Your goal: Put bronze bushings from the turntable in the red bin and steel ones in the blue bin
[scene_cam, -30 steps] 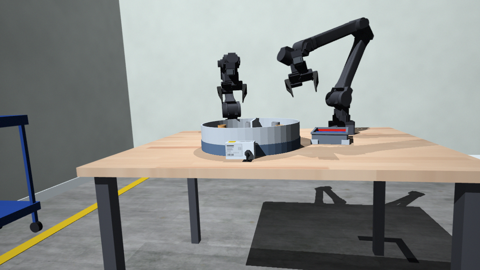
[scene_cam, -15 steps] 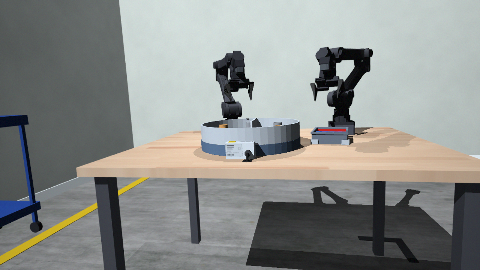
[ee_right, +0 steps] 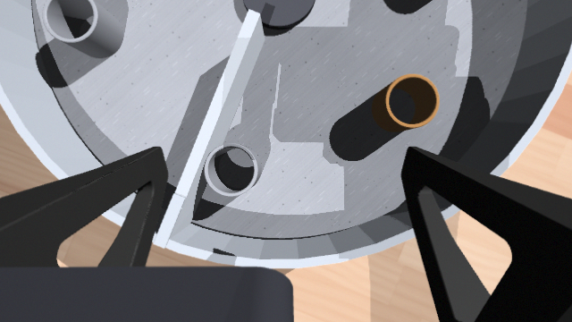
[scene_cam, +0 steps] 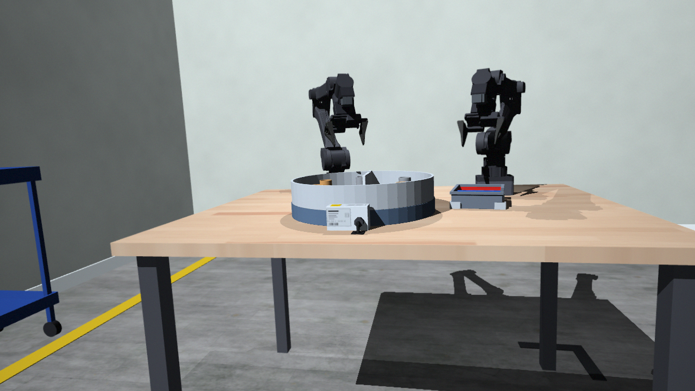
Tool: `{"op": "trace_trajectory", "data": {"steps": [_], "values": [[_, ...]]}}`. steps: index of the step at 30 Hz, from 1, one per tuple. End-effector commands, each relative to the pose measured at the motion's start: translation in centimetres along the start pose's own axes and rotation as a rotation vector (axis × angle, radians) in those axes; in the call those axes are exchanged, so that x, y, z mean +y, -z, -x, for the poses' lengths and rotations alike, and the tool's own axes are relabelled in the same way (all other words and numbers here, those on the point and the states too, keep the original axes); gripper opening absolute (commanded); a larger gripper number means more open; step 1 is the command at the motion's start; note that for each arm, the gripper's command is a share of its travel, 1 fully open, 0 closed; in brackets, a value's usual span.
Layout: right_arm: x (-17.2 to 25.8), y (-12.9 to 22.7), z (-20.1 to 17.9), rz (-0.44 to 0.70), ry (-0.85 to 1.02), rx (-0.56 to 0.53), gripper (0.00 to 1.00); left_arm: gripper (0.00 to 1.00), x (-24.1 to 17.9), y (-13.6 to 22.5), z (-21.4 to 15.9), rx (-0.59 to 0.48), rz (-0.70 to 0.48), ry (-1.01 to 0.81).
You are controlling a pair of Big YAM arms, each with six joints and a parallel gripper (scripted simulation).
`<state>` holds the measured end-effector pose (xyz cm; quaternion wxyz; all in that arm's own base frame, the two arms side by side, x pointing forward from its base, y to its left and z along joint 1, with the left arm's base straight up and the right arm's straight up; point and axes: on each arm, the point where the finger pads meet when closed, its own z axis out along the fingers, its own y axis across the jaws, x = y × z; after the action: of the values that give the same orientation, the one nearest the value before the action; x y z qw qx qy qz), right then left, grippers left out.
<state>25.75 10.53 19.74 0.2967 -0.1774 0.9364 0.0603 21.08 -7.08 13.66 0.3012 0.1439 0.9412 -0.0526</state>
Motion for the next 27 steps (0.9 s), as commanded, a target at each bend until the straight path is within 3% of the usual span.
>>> {"op": "trace_trajectory", "data": {"steps": [1, 5, 9, 14, 16, 27], "values": [[0.2, 1.9, 2.7, 0.005, 0.018, -0.057, 1.0, 1.0, 0.0, 0.2, 0.1, -0.004, -0.001, -0.022], [0.2, 1.9, 2.7, 0.005, 0.018, -0.057, 1.0, 1.0, 0.0, 0.2, 0.1, -0.004, -0.001, -0.022], [0.2, 1.9, 2.7, 0.005, 0.018, -0.057, 1.0, 1.0, -1.3, 1.2, 2.5, -0.093, -0.033, -0.062], [0.2, 1.9, 2.7, 0.005, 0.018, -0.057, 1.0, 1.0, -6.0, 4.3, 6.9, -0.289, -0.16, -0.183], [0.2, 1.9, 2.7, 0.005, 0.018, -0.057, 1.0, 1.0, -6.0, 4.3, 6.9, -0.289, -0.16, -0.183], [0.2, 1.9, 2.7, 0.005, 0.018, -0.057, 1.0, 1.0, -18.1, 14.3, 10.0, -0.666, -0.576, -0.403]]}}
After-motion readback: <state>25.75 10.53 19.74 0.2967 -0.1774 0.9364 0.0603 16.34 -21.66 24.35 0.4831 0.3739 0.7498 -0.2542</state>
